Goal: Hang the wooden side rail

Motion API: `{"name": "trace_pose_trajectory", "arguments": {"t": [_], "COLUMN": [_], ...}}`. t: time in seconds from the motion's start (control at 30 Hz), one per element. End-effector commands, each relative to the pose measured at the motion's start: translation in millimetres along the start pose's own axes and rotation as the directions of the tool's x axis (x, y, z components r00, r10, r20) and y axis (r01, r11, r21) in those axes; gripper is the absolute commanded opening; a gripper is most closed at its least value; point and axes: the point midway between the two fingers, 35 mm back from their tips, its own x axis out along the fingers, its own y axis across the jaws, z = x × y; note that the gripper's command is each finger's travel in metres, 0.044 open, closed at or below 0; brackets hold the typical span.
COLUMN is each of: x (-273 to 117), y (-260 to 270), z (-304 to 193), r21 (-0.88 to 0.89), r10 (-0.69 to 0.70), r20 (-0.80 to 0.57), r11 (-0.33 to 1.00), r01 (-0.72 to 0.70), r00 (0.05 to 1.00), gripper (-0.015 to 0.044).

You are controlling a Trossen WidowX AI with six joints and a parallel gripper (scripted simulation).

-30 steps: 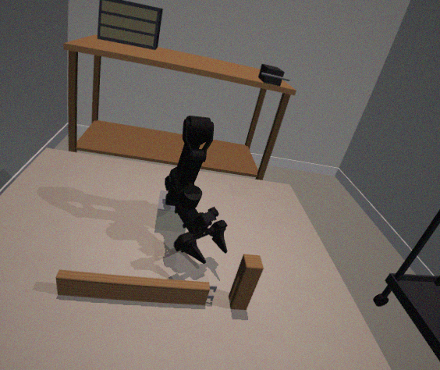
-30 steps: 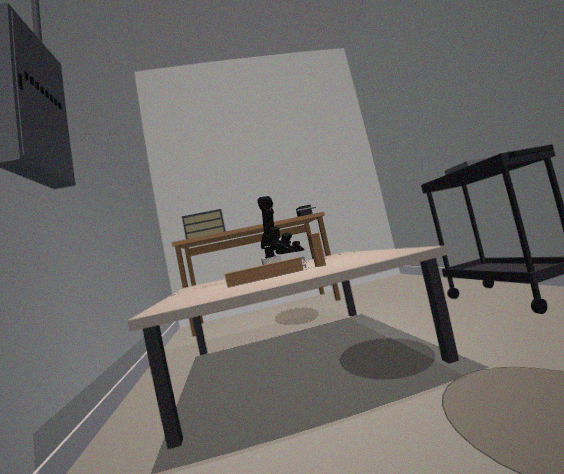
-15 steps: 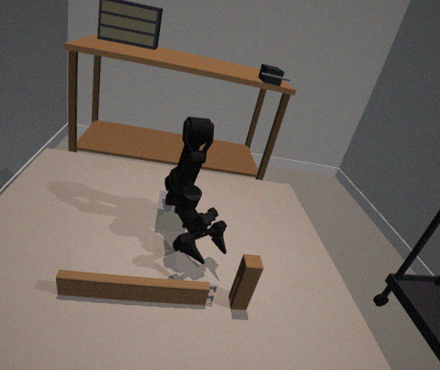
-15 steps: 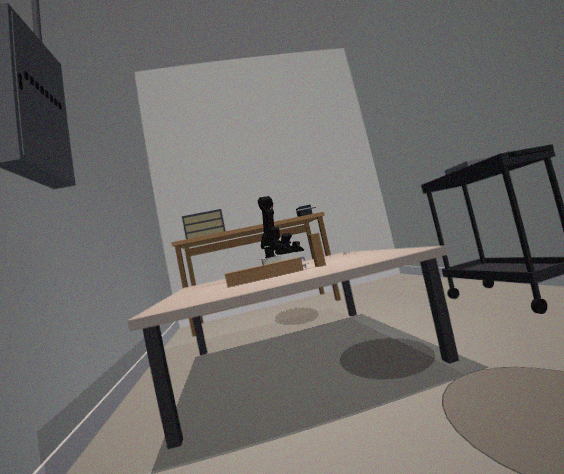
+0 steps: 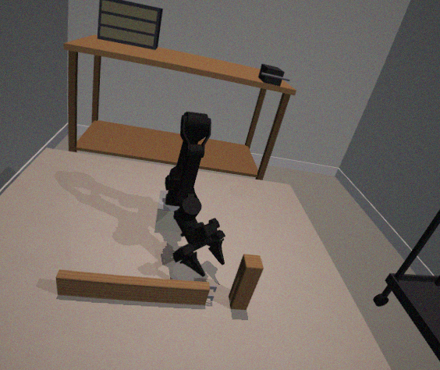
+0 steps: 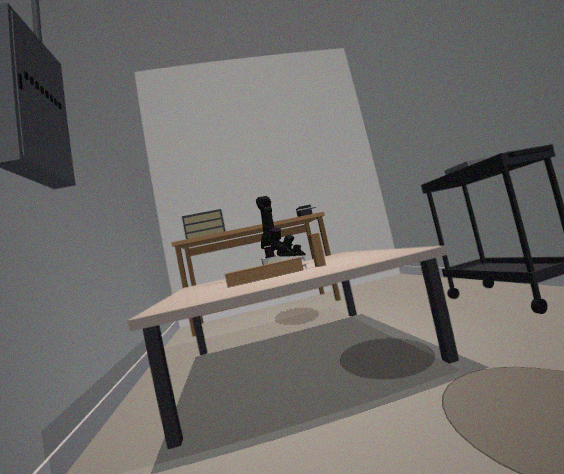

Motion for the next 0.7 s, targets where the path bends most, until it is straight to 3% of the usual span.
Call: {"name": "trace_pose_trajectory", "arguments": {"t": [0.0, 0.23, 0.67], "x": [14.2, 3.8, -15.3], "y": [-26.6, -49.2, -45.6], "z": [17.1, 53.6, 61.8], "r21": [-0.128, -0.231, -0.193], "r10": [0.135, 0.206, 0.298], "r20": [-0.107, -0.113, -0.171], "r11": [0.981, 0.946, 0.925], "r01": [-0.148, -0.228, -0.328], "r00": [0.985, 0.972, 0.939], "gripper": [0.0440, 0.0440, 0.0440]}}
